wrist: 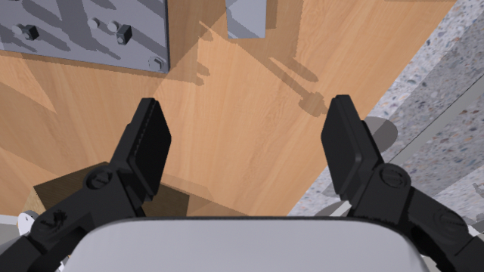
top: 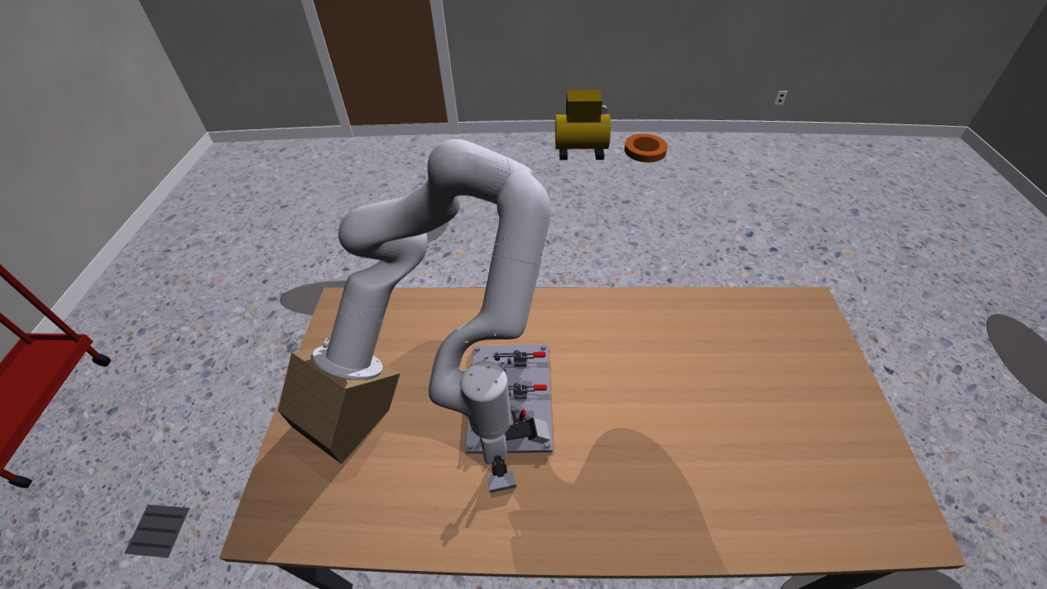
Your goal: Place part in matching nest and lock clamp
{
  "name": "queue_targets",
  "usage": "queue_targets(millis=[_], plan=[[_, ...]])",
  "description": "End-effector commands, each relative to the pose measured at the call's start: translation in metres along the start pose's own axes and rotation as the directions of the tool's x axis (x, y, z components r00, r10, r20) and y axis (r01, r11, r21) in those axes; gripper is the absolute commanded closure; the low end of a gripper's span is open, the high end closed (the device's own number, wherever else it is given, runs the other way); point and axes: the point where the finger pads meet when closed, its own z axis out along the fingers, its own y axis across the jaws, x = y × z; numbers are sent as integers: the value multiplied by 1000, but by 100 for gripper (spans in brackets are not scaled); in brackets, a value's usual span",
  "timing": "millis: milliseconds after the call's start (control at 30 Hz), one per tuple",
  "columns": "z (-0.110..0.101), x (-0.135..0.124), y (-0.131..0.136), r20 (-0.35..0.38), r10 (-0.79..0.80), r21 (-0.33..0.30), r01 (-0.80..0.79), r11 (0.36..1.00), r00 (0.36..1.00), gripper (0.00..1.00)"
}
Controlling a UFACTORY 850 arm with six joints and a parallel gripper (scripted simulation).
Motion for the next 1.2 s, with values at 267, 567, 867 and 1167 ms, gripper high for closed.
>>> queue_targets(millis=[267, 567, 867, 1167], plan=[[54, 1, 1, -1, -1, -2, 1, 1000, 1000, 0], [88, 1, 1, -1, -1, -2, 1, 1000, 1000, 0], [122, 1, 1, -1, -1, -2, 1, 1000, 1000, 0], [136, 1, 1, -1, -1, -2, 1, 1000, 1000, 0]])
